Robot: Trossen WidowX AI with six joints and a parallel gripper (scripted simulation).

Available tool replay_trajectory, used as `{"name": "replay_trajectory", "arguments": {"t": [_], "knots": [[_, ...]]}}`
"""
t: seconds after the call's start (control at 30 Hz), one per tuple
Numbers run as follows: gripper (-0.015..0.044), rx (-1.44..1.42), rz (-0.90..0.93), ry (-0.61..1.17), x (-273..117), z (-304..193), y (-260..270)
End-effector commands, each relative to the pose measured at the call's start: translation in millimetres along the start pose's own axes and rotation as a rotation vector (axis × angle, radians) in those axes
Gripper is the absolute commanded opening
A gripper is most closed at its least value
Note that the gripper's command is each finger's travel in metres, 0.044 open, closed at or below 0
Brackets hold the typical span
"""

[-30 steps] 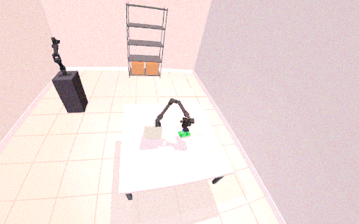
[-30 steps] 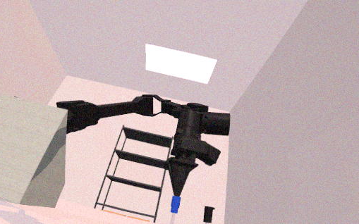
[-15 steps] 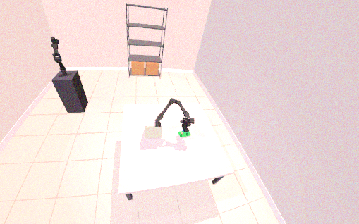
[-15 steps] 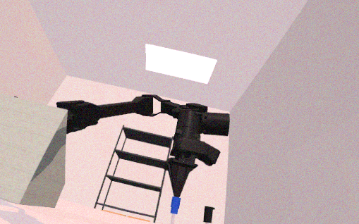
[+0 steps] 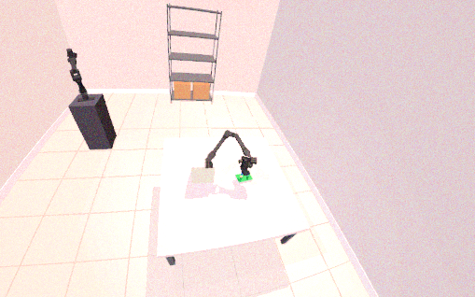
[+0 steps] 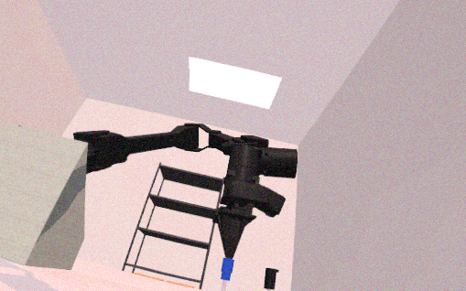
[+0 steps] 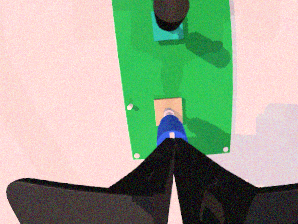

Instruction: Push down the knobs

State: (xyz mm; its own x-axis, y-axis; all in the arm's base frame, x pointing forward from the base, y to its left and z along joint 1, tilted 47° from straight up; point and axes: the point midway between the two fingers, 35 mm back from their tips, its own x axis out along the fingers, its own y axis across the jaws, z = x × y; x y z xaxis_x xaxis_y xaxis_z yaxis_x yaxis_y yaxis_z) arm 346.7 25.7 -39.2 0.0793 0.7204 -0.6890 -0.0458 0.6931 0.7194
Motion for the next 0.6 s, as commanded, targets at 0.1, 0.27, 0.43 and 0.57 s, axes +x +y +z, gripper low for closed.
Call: {"name": "replay_trajectory", "arguments": {"t": [0.1, 0.27, 0.43, 0.57], "knots": [[0.0000, -0.023, 0.005, 0.020, 21.8, 0.5, 1.9], [0.0000, -0.023, 0.005, 0.020, 22.7, 0.5, 2.0], [0.0000, -0.023, 0.005, 0.020, 23.9, 0.5, 2.0], [0.0000, -0.023, 0.005, 0.020, 27.6, 0.4, 2.0]]}}
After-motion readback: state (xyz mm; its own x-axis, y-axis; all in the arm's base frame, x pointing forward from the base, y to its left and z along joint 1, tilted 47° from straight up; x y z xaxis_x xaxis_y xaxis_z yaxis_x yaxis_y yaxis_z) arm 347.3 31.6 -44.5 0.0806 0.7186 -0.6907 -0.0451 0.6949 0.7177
